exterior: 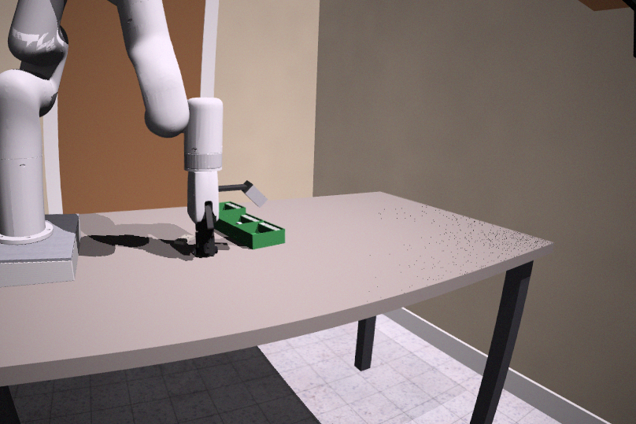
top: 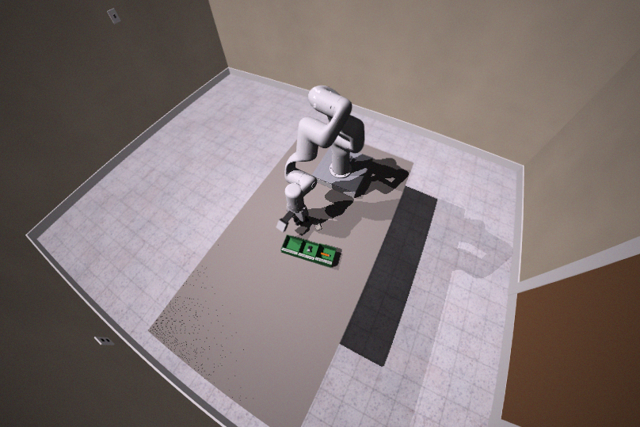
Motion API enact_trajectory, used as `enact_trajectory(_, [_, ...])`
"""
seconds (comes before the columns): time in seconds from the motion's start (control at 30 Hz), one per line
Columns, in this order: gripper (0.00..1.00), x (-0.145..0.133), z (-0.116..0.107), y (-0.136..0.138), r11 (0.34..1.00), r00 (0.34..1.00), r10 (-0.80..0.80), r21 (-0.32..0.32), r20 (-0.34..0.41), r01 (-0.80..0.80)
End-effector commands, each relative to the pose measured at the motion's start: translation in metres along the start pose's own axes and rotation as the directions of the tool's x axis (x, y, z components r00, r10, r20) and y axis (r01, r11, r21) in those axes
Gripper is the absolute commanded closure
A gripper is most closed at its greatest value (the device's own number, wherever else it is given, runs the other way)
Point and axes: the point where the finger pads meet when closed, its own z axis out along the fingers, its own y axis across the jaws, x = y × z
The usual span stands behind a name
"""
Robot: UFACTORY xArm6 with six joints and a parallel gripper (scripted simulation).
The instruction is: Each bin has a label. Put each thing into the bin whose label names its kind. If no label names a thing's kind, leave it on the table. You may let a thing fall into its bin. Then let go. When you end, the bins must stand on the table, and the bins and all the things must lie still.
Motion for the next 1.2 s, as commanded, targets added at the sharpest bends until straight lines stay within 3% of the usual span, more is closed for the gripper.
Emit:
enact_trajectory(0.0, [1.00, 0.001, -0.001, 0.000, 1.000, 1.000, 0.000, 0.000, -0.003, 0.000])
enact_trajectory(1.03, [1.00, 0.001, -0.001, 0.000, 1.000, 1.000, 0.000, 0.000, -0.003, 0.000])
enact_trajectory(1.17, [1.00, 0.001, -0.014, 0.000, 1.000, 1.000, 0.000, 0.000, -0.003, 0.000])
